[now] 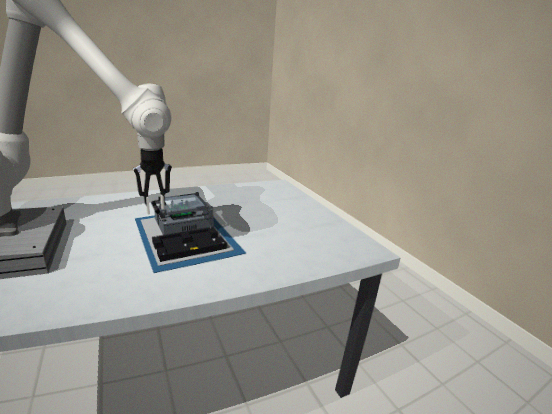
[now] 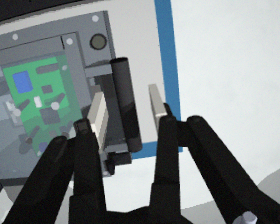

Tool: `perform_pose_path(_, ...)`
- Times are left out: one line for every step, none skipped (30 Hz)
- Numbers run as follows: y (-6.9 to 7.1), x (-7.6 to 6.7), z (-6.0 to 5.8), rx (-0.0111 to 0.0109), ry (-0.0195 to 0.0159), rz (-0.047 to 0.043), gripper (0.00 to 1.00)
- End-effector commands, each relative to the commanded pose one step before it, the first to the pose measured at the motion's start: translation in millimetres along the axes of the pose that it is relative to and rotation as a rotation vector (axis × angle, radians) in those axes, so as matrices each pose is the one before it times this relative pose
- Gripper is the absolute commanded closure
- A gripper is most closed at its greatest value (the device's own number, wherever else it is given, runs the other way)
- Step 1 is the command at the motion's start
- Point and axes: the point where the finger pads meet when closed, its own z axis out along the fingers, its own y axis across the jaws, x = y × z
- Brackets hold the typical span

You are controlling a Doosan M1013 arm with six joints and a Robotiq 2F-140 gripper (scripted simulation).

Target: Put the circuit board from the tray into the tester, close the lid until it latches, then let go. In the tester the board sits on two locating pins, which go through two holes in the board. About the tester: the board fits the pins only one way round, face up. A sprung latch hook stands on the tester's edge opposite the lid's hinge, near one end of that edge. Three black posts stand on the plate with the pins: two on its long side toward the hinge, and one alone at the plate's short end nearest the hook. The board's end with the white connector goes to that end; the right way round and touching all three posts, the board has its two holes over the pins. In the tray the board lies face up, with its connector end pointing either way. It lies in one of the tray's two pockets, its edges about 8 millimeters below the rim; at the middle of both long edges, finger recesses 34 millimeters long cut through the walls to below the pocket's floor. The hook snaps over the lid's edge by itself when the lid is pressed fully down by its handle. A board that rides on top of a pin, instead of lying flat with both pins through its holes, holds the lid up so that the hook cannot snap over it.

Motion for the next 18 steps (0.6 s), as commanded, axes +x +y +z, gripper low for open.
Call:
perform_pose_path(2.08,0.56,2.98,-0.00070,-0.00031,-0.00181,0.70)
perform_pose_path(0.00,0.00,0.00,0.00000,0.00000,0.00000,0.70)
perform_pose_path(0.00,0.00,0.00,0.00000,0.00000,0.00000,0.70)
perform_pose_path(0.00,0.00,0.00,0.00000,0.00000,0.00000,0.70)
perform_pose_path(0.00,0.00,-0.03,0.00000,0.00000,0.00000,0.70)
perform_pose_path(0.00,0.00,-0.07,0.00000,0.00000,0.00000,0.70)
perform_pose_path(0.00,0.00,-0.14,0.00000,0.00000,0.00000,0.70)
perform_pose_path(0.00,0.00,0.00,0.00000,0.00000,0.00000,0.70)
perform_pose_path(0.00,0.00,0.00,0.00000,0.00000,0.00000,0.70)
perform_pose_path(0.00,0.00,-0.22,0.00000,0.00000,0.00000,0.70)
perform_pose_path(0.00,0.00,-0.32,0.00000,0.00000,0.00000,0.70)
perform_pose_path(0.00,0.00,-0.43,0.00000,0.00000,0.00000,0.70)
perform_pose_path(0.00,0.00,-0.55,0.00000,0.00000,0.00000,0.70)
perform_pose_path(0.00,0.00,-0.68,0.00000,0.00000,0.00000,0.70)
perform_pose_path(0.00,0.00,-0.82,0.00000,0.00000,0.00000,0.70)
perform_pose_path(0.00,0.00,-0.96,0.00000,0.00000,0.00000,0.70)
perform_pose_path(0.00,0.00,-1.11,0.00000,0.00000,0.00000,0.70)
perform_pose_path(0.00,0.00,-1.26,0.00000,0.00000,0.00000,0.70)
